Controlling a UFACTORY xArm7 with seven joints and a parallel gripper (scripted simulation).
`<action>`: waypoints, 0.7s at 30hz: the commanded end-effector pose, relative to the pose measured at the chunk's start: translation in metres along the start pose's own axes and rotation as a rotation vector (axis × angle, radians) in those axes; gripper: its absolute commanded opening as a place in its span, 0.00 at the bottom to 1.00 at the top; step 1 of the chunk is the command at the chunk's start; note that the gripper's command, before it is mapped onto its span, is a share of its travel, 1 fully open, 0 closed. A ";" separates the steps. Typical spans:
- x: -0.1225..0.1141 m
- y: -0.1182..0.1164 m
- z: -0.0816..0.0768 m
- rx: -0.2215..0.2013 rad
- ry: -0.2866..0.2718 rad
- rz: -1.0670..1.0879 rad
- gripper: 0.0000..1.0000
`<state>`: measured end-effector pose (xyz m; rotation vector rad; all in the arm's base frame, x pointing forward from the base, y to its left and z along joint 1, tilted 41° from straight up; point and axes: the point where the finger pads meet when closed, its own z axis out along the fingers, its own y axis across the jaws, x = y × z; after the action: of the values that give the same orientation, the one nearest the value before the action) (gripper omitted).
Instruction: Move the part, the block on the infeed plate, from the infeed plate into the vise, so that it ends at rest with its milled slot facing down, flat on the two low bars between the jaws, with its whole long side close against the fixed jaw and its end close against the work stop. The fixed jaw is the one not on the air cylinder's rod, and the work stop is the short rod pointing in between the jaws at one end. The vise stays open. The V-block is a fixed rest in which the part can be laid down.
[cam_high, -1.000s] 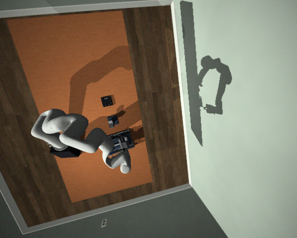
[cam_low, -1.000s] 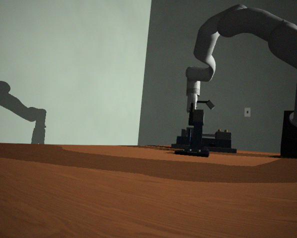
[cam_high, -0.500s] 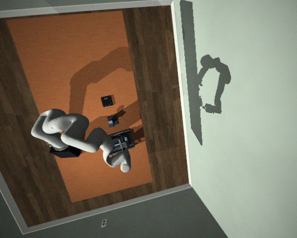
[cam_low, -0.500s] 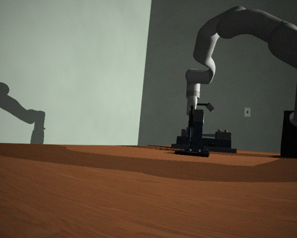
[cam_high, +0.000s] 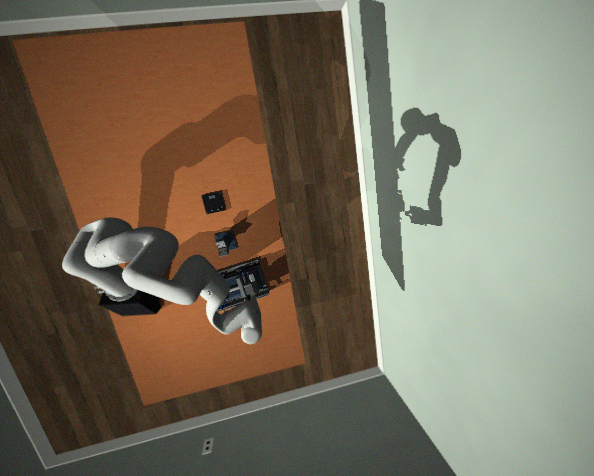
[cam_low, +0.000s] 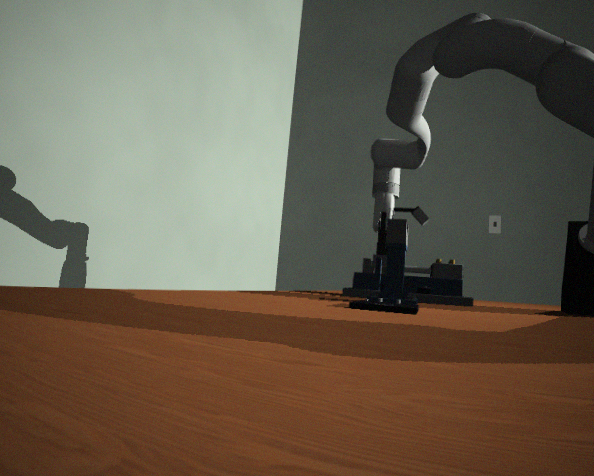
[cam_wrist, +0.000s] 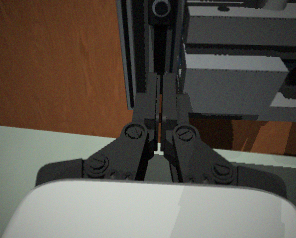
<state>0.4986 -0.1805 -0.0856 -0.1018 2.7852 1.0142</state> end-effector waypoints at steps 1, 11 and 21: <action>-0.001 -0.001 -0.003 0.004 -0.003 0.000 0.00; -0.001 -0.002 -0.003 0.004 -0.003 0.000 0.00; -0.001 -0.003 -0.003 0.004 -0.003 0.000 0.00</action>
<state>0.4994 -0.1815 -0.0863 -0.1018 2.7852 1.0143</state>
